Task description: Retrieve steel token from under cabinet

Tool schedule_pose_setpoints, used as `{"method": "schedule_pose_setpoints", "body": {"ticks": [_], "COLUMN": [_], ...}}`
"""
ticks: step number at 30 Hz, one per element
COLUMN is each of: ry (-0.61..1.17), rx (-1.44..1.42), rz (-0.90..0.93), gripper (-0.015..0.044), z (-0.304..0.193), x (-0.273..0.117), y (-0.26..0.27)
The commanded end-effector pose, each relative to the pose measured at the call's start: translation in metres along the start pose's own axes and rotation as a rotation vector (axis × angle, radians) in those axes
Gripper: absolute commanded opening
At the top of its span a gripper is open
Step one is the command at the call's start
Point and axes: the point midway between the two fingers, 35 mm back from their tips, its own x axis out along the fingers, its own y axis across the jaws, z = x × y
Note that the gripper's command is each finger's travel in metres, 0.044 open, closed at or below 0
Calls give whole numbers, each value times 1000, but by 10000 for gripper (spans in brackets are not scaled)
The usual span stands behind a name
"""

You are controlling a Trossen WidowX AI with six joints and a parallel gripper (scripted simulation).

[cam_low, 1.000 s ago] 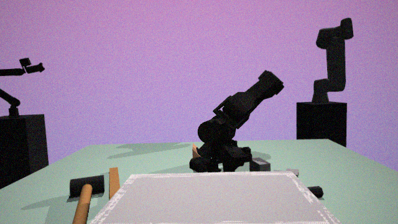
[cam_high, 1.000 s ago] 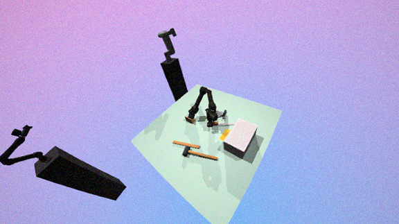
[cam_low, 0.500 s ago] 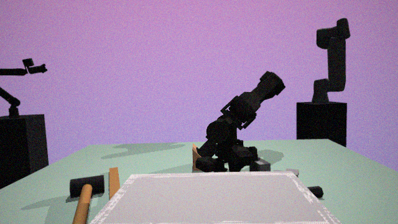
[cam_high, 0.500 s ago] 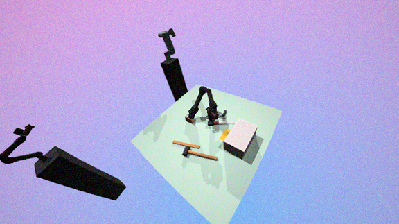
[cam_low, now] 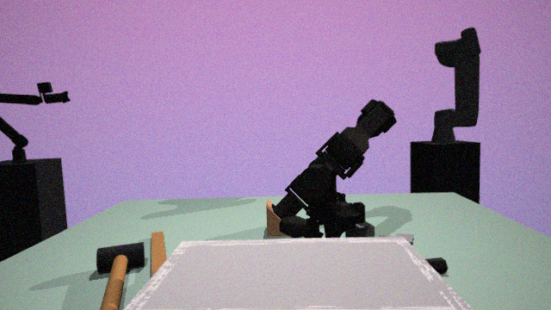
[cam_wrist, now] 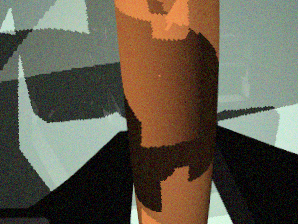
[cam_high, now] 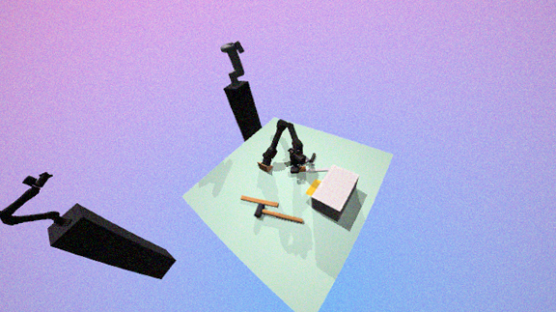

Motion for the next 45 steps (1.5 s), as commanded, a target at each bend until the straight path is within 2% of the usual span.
{"method": "schedule_pose_setpoints", "body": {"ticks": [1,45], "ry": [-4,-5], "rx": [-9,-9], "rz": [-5,-3], "gripper": [0,0], "z": [3,25], "x": [-2,-2], "y": [6,54]}}
